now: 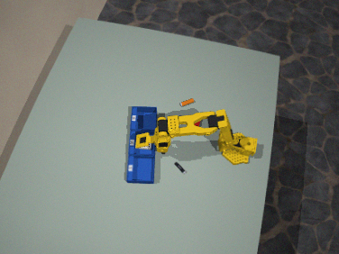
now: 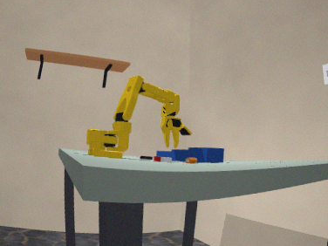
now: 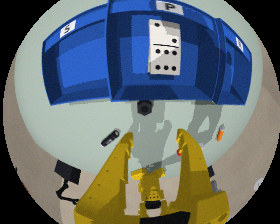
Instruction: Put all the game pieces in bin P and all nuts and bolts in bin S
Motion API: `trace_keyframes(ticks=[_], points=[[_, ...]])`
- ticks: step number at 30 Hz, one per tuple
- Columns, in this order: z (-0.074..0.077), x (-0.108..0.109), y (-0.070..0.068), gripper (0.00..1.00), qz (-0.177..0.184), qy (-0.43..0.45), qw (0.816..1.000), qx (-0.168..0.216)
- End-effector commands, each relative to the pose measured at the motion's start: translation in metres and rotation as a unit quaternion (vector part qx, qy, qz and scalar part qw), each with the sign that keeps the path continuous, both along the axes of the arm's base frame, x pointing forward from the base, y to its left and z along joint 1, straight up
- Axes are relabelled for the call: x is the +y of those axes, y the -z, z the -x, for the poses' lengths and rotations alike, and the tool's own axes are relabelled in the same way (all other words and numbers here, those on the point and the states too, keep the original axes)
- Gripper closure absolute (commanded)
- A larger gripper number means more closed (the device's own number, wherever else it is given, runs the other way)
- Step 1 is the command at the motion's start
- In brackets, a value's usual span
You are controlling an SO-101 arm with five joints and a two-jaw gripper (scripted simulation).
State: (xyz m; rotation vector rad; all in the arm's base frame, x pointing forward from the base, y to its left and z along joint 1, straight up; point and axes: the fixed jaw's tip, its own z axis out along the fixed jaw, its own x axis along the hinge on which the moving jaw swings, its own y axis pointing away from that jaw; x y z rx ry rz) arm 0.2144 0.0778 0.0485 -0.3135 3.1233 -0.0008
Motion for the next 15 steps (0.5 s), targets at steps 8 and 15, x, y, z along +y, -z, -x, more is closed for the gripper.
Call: trace_keyframes(ticks=[8,15], points=[[-0.004,0.003,0.015,0.77,-0.007,0.001,1.000,-0.018],[-0.004,0.003,0.023,0.77,-0.007,0.001,1.000,-0.018]])
